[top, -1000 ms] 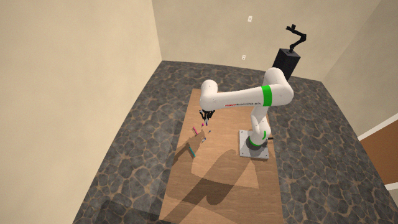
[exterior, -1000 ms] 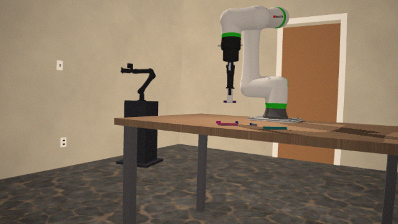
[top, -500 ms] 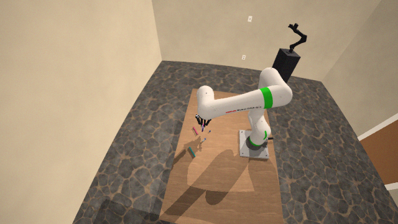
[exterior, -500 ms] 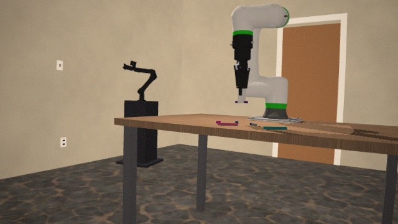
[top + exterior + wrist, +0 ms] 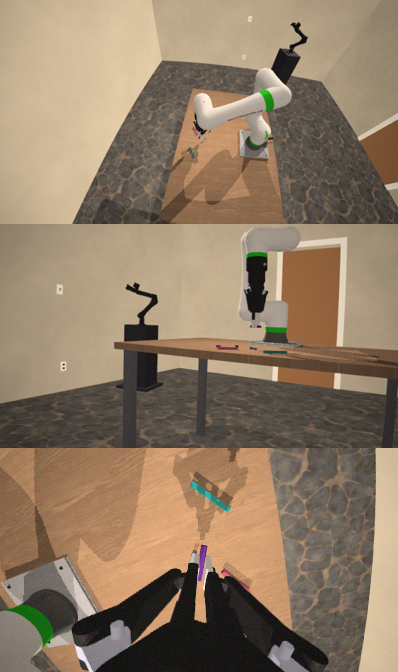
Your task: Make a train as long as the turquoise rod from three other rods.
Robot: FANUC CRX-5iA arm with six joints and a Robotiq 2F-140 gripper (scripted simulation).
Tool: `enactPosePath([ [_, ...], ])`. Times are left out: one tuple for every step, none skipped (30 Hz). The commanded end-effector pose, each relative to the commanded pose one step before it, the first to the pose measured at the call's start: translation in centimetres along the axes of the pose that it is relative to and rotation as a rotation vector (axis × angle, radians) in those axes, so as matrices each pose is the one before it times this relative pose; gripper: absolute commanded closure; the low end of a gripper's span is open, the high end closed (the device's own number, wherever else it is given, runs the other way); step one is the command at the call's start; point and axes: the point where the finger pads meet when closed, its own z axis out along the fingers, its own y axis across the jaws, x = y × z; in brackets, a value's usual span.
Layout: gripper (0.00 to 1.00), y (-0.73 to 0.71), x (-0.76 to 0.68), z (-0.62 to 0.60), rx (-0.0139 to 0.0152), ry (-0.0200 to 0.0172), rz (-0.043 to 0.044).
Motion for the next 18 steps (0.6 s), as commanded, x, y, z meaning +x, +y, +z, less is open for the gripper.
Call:
enactPosePath([
  [0.97, -0.932, 2.216, 0.03, -0.01193, -0.01438, 0.14591],
  [0.97, -0.085, 0.123, 0.0, 0.0, 0.00001, 0.00829],
  [0.97, -0.039, 0.055, 0.0, 0.0, 0.0, 0.00376],
  [0.97, 0.0, 0.0, 0.0, 0.0, 0.0, 0.0],
  [0.97, 0.0, 0.0, 0.0, 0.0, 0.0, 0.0],
  [0.97, -0.01, 0.015, 0.0, 0.0, 0.0, 0.00099],
  [0.97, -0.001, 0.002, 0.0, 0.0, 0.0, 0.0001],
  [0.97, 0.0, 0.0, 0.0, 0.0, 0.0, 0.0],
  [0.97, 0.0, 0.0, 0.0, 0.0, 0.0, 0.0],
  [0.97, 0.0, 0.0, 0.0, 0.0, 0.0, 0.0],
  [0.97, 0.0, 0.0, 0.0, 0.0, 0.0, 0.0],
  [0.97, 0.0, 0.0, 0.0, 0.0, 0.0, 0.0],
  [0.97, 0.0, 0.0, 0.0, 0.0, 0.0, 0.0],
  [0.97, 0.0, 0.0, 0.0, 0.0, 0.0, 0.0],
  [0.97, 0.0, 0.0, 0.0, 0.0, 0.0, 0.0],
  [0.97, 0.0, 0.0, 0.0, 0.0, 0.0, 0.0],
  [0.97, 0.0, 0.0, 0.002, 0.0, 0.0, 0.0],
  [0.97, 0.0, 0.0, 0.012, 0.0, 0.0, 0.00001],
])
